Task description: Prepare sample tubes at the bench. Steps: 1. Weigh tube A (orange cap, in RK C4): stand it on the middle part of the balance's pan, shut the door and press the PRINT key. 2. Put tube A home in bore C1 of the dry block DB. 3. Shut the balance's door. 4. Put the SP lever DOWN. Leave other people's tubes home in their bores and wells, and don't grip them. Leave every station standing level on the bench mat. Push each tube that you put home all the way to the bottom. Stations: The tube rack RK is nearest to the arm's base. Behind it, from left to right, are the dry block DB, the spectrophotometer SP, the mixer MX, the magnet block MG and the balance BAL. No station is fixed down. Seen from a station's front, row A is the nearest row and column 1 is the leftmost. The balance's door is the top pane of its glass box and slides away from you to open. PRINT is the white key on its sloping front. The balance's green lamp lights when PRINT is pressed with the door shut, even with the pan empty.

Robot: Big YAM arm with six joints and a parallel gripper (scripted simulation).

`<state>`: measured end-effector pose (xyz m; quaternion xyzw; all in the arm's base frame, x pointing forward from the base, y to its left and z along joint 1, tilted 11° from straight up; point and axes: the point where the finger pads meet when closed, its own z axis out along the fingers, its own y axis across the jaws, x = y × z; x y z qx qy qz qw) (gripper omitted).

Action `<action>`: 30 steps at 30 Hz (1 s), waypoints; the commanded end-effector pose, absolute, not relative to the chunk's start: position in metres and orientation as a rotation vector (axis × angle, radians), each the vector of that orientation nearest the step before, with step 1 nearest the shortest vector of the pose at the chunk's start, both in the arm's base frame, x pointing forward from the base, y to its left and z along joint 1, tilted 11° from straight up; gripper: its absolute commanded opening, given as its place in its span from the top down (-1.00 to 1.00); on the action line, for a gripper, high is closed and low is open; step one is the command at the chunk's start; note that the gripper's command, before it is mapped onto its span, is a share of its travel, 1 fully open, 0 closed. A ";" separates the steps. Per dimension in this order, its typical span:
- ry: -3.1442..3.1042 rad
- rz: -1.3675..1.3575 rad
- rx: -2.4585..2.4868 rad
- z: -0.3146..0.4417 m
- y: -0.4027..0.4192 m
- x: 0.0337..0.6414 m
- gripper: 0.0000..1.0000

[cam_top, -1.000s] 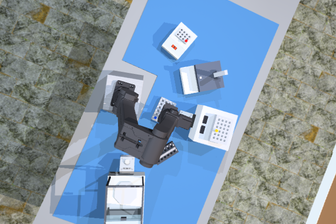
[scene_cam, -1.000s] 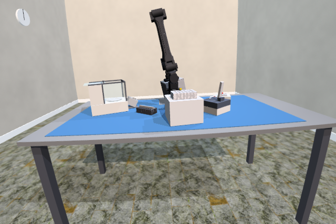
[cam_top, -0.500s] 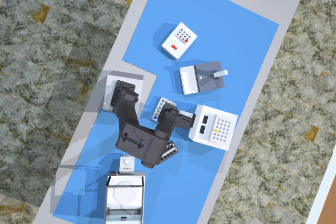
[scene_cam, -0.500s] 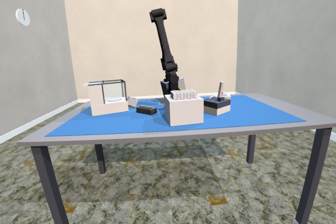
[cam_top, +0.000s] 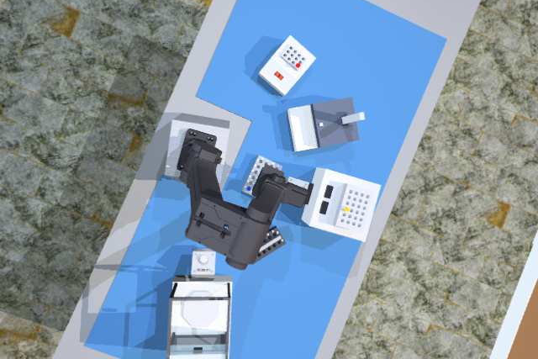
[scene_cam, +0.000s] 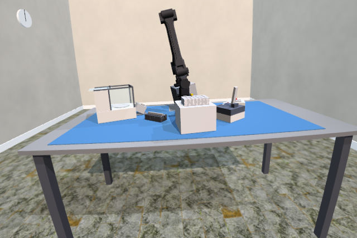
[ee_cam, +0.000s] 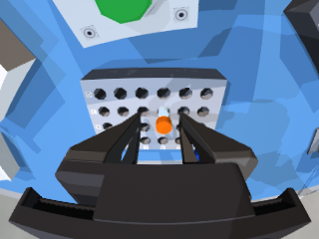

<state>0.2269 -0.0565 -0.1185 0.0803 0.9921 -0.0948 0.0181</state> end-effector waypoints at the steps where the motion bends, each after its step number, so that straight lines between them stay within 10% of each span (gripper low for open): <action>1: 3.068 -0.294 0.244 -0.117 -0.057 0.232 0.28; 18: 3.068 -0.294 0.244 -0.117 -0.057 0.232 0.28; 19: 3.068 -0.294 0.244 -0.117 -0.057 0.232 0.82; 30: 3.060 -0.292 0.240 -0.115 -0.060 0.230 0.82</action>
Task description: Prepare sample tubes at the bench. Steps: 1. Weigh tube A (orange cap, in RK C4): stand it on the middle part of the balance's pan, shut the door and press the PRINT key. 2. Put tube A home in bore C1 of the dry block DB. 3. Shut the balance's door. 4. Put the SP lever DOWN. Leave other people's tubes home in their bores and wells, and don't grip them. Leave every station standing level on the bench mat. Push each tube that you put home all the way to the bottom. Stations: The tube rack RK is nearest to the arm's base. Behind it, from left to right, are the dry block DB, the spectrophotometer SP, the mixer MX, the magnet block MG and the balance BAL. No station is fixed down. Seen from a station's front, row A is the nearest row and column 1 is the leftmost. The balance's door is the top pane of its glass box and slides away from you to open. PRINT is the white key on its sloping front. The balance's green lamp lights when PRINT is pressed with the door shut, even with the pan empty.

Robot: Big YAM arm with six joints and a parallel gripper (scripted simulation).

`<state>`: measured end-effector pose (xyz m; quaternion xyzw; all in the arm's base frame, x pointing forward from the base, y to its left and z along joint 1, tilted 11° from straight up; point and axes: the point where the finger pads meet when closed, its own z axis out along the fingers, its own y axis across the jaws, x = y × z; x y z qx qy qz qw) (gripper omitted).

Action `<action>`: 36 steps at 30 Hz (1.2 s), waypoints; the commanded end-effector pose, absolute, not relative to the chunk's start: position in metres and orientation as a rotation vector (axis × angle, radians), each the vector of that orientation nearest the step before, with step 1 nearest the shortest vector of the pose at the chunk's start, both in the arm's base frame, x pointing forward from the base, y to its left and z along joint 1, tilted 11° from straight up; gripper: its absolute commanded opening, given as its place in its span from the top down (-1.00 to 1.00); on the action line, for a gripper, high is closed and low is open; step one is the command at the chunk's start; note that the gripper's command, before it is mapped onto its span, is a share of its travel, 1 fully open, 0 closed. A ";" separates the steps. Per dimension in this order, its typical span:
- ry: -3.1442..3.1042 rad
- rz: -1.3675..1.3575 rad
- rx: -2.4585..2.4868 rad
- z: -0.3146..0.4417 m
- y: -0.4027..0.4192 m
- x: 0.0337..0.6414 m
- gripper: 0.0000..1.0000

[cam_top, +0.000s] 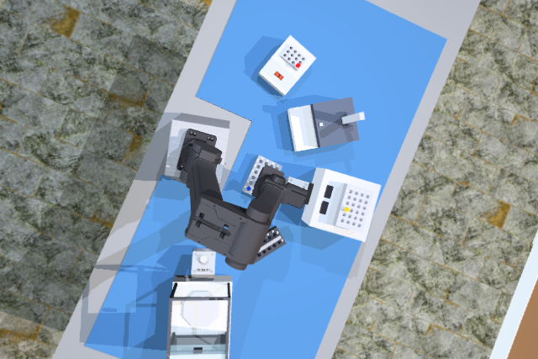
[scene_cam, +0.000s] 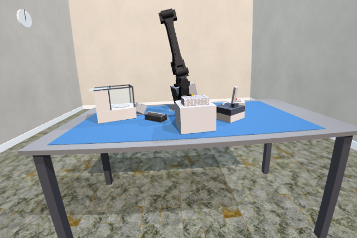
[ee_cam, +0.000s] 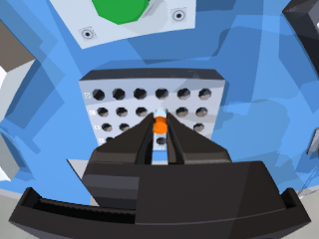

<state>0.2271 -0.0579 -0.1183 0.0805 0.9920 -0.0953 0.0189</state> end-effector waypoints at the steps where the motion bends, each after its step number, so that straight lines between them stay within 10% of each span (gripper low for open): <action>1: 3.059 -0.293 0.244 -0.115 -0.061 0.229 0.82; 36: 3.065 -0.298 0.247 -0.115 -0.064 0.227 0.82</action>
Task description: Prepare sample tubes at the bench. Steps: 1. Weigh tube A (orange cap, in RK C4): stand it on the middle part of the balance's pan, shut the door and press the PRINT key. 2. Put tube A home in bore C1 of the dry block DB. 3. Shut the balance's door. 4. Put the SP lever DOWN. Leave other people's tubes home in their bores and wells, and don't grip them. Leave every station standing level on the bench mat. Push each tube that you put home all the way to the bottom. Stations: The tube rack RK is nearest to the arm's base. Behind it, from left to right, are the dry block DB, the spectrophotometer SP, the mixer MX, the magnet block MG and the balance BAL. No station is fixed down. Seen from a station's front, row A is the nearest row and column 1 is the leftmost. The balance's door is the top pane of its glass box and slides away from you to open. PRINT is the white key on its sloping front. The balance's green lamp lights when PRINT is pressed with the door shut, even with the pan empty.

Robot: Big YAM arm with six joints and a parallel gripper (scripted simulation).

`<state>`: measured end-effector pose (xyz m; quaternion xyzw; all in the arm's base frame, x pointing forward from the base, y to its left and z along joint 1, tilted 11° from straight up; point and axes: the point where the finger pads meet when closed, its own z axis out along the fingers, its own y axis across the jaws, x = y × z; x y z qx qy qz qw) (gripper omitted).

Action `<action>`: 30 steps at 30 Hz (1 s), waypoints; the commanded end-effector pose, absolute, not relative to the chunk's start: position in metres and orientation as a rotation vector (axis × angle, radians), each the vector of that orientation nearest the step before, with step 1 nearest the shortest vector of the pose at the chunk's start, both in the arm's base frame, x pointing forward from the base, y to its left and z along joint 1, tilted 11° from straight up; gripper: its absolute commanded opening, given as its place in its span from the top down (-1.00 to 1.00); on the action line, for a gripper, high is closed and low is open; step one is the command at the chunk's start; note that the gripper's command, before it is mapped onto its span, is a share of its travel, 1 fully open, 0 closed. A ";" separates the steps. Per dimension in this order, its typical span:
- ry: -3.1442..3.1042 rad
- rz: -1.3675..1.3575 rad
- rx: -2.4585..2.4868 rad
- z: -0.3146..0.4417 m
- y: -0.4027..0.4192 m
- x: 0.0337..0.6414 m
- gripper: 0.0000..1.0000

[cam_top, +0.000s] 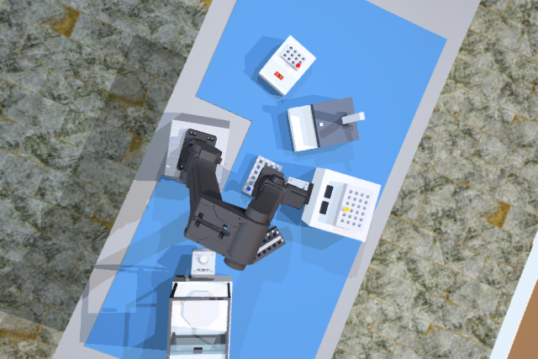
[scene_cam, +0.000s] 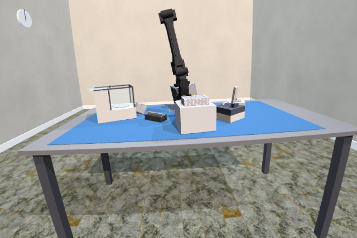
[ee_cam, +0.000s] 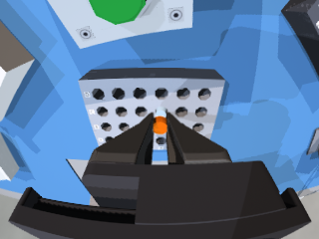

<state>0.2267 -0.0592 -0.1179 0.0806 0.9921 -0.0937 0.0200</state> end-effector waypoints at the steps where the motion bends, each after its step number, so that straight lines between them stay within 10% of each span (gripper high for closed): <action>1: 3.065 -0.298 0.247 -0.115 -0.064 0.227 0.82; 30: 3.077 -0.299 0.231 -0.104 -0.060 0.224 0.82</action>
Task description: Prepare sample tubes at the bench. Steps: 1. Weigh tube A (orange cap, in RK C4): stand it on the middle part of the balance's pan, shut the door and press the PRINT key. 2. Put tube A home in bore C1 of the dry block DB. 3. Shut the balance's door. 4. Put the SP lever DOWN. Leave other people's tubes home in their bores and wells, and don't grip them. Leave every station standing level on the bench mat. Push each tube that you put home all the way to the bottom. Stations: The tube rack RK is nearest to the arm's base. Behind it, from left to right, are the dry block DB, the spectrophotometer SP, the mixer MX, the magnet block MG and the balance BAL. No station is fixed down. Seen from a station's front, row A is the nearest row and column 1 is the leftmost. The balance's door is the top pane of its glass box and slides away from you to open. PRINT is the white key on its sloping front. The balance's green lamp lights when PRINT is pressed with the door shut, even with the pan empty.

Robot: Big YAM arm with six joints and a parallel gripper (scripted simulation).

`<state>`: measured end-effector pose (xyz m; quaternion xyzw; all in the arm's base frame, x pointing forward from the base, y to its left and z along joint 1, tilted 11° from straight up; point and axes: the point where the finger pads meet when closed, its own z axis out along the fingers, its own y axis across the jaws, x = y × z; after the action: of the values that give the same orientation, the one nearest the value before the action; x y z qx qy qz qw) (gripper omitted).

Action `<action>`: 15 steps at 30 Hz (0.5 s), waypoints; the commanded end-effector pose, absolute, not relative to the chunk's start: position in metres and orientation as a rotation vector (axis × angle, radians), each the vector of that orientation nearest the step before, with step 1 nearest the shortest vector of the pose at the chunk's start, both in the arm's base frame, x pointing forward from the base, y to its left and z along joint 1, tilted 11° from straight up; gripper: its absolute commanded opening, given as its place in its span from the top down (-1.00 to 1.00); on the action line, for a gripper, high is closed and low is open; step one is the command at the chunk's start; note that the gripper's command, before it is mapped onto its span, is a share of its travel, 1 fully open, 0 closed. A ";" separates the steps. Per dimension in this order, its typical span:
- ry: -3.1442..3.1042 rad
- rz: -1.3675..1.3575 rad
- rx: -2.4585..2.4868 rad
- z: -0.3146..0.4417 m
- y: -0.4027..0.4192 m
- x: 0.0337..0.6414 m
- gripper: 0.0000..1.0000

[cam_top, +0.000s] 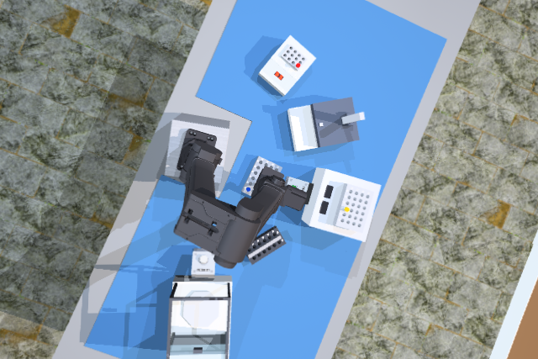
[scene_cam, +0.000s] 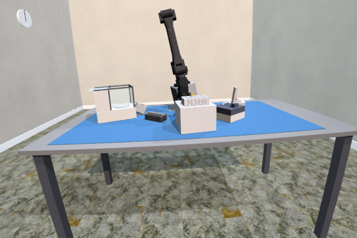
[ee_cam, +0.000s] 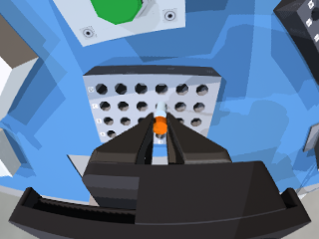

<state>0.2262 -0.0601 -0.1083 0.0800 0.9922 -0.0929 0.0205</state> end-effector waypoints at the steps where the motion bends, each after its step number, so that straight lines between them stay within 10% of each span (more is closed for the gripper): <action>1: 3.077 -0.299 0.231 -0.104 -0.060 0.224 0.82; 15: 3.076 -0.299 0.230 -0.098 -0.059 0.224 0.82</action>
<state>0.2258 -0.0600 -0.1018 0.0799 0.9923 -0.0929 0.0203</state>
